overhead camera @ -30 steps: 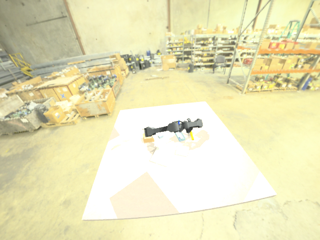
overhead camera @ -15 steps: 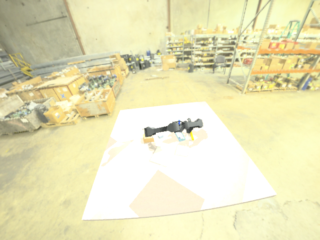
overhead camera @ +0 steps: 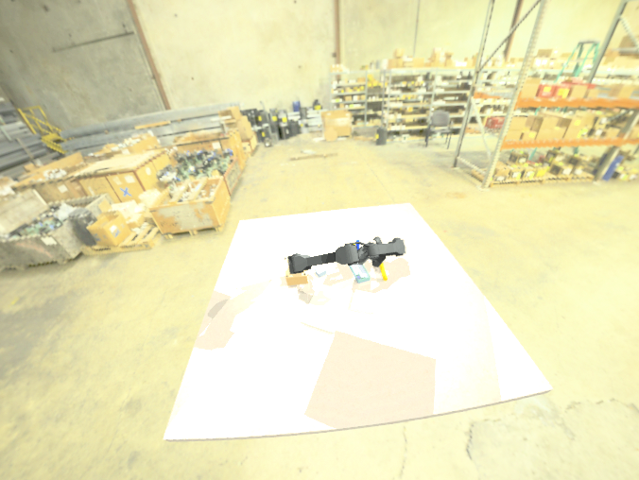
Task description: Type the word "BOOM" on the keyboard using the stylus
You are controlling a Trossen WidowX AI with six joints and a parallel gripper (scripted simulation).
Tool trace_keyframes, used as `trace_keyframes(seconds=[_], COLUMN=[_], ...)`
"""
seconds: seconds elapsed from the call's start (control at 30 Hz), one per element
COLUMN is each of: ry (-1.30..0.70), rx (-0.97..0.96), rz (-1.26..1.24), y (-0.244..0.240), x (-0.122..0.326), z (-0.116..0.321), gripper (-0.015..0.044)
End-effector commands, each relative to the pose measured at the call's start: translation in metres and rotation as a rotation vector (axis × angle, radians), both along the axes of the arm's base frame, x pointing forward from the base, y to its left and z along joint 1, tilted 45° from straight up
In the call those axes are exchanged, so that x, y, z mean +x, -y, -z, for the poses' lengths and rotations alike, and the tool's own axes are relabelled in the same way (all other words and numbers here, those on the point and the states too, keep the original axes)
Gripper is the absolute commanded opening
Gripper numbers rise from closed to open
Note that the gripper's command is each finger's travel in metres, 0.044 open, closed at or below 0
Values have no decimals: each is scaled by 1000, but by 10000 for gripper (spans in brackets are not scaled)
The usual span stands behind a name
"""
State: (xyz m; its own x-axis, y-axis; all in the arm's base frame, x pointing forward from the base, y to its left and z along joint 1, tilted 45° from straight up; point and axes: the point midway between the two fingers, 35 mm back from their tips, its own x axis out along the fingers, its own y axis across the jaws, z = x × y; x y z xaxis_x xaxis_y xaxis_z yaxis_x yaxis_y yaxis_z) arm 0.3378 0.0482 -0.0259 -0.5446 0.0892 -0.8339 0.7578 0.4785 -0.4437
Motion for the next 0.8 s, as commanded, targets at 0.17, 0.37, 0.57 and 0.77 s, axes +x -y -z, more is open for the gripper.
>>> trace_keyframes(seconds=[0.17,0.37,0.57,0.77], ry=[2,2,2,2], rx=[0,0,0,0], rz=[-5,-5,-5,-5], y=[2,5,7,9], x=[-1,-1,-1,-1], z=[1,4,5,7], gripper=[81,81,81,81])
